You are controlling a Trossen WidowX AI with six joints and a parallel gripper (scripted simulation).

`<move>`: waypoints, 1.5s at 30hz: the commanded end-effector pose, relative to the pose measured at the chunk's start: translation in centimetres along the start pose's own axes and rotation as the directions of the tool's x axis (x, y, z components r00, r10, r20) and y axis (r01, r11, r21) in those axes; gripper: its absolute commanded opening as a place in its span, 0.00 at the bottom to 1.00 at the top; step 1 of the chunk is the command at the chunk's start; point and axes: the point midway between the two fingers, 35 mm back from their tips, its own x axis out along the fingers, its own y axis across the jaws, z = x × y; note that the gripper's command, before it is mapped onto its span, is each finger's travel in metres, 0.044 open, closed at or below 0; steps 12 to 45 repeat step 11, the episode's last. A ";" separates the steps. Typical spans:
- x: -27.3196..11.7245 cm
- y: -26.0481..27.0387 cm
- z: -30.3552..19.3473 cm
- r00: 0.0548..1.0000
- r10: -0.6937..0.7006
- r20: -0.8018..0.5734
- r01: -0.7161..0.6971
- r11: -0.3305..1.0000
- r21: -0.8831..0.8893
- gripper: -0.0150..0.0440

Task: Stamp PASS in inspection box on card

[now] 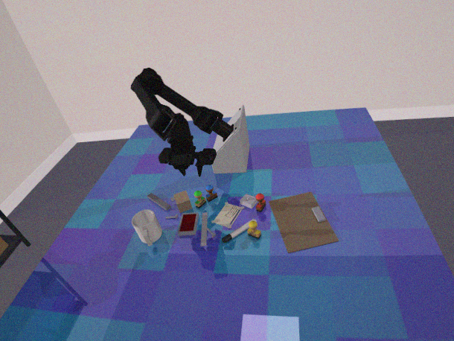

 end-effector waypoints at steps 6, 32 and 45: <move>0.0 0.0 0.0 1.000 0.000 0.000 0.000 1.000 0.000 0.70; 0.0 0.0 0.0 1.000 0.000 0.000 0.000 1.000 0.000 0.70; 0.0 0.0 0.0 1.000 0.000 0.000 0.000 1.000 0.000 0.70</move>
